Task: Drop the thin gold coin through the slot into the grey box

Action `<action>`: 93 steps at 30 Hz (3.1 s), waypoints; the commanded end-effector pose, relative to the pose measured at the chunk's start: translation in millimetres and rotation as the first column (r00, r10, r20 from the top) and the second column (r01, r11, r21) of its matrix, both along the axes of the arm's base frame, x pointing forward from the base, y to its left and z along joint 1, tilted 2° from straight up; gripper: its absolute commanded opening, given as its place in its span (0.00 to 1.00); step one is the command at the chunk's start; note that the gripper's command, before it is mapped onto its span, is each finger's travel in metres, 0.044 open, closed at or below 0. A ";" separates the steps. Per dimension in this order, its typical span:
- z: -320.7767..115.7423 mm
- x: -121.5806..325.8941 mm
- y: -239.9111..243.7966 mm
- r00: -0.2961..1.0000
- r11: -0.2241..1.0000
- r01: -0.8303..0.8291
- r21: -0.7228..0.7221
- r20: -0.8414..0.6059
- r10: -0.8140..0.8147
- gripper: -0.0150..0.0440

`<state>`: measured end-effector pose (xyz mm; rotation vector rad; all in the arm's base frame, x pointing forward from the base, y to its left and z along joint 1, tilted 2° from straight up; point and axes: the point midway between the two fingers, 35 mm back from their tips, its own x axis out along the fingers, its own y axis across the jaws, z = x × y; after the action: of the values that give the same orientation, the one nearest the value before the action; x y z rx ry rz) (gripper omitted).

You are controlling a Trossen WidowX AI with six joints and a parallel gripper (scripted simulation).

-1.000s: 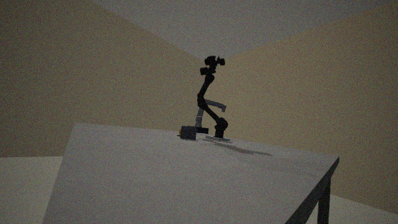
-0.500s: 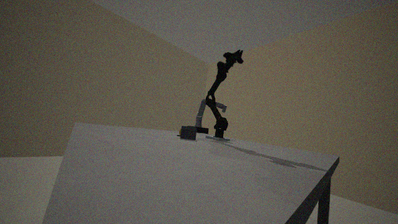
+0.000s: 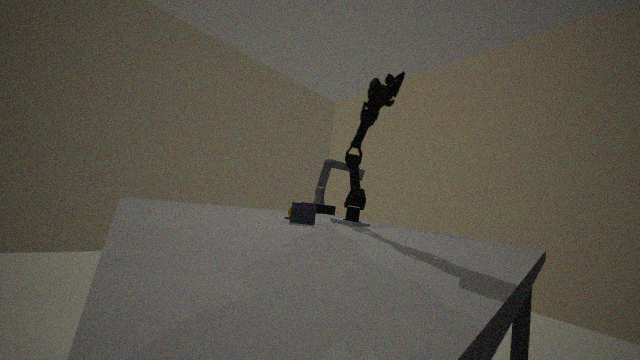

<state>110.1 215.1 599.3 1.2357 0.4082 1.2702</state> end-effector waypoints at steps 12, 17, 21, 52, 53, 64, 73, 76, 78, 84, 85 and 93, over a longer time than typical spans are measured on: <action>-167.3 187.3 -29.6 0.831 0.689 0.412 -0.597 -0.063 -0.552 0.53; -223.5 227.2 -75.3 0.731 0.526 0.404 -0.748 -0.082 -0.678 0.53; -268.2 247.3 -119.6 0.640 0.405 0.346 -0.847 -0.103 -0.761 0.53; -465.8 159.1 -336.7 0.132 0.238 -0.447 -0.862 -0.326 -0.936 0.53; -471.6 159.2 -336.8 0.132 0.238 -0.447 -0.863 -0.326 -0.936 0.53; -500.1 154.8 -335.2 0.132 0.238 -0.447 -0.862 -0.327 -0.936 0.53; -514.9 154.7 -335.4 0.132 0.238 -0.447 -0.862 -0.327 -0.936 0.53; -519.5 155.1 -335.7 0.132 0.238 -0.447 -0.862 -0.326 -0.936 0.53; -522.8 155.3 -335.8 0.132 0.238 -0.447 -0.862 -0.326 -0.936 0.53; -532.5 155.8 -336.3 0.132 0.238 -0.447 -0.862 -0.326 -0.936 0.53; -534.1 155.9 -336.3 0.132 0.238 -0.447 -0.862 -0.326 -0.936 0.53; -546.9 156.0 -336.7 0.132 0.238 -0.447 -0.862 -0.326 -0.936 0.53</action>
<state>270.2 -122.3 63.2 0.6870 1.4465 -0.6950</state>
